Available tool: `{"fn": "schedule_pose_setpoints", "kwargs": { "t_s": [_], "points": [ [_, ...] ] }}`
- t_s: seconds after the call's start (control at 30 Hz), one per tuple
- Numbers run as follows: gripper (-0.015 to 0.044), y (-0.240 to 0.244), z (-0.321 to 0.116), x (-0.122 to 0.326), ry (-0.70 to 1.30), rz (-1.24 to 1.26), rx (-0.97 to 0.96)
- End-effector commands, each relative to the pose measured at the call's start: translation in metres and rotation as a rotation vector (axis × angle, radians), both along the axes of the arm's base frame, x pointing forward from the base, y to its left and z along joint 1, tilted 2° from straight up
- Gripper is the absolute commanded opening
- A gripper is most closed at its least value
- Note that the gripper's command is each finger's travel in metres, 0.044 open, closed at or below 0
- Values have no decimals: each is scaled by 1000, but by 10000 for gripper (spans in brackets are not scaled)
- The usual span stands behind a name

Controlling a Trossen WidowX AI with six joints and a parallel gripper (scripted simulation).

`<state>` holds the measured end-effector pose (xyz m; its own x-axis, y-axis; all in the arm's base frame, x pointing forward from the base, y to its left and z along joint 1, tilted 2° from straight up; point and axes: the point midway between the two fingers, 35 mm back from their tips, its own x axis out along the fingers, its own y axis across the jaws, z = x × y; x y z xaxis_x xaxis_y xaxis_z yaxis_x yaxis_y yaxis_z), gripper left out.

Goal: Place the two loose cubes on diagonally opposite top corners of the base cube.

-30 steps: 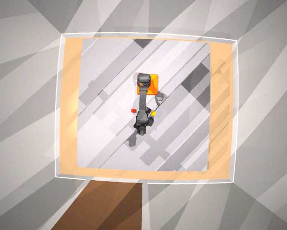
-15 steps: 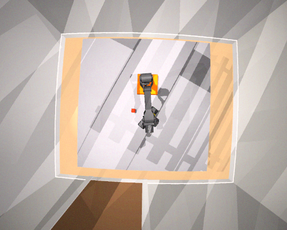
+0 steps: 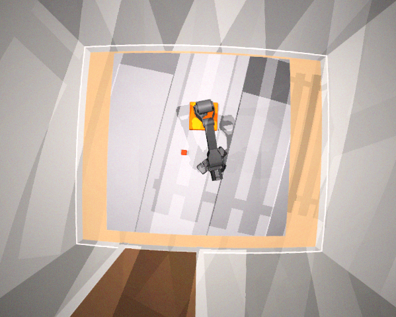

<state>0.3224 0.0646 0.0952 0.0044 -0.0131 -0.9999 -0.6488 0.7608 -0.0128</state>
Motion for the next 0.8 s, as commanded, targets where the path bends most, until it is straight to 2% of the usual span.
{"fn": "schedule_pose_setpoints", "kwargs": {
  "t_s": [0.0, 0.77],
  "points": [
    [105, 13, -5, -5, 0, -55, 4],
    [105, 22, -17, -8, 0, -99, 4]
  ]
}}
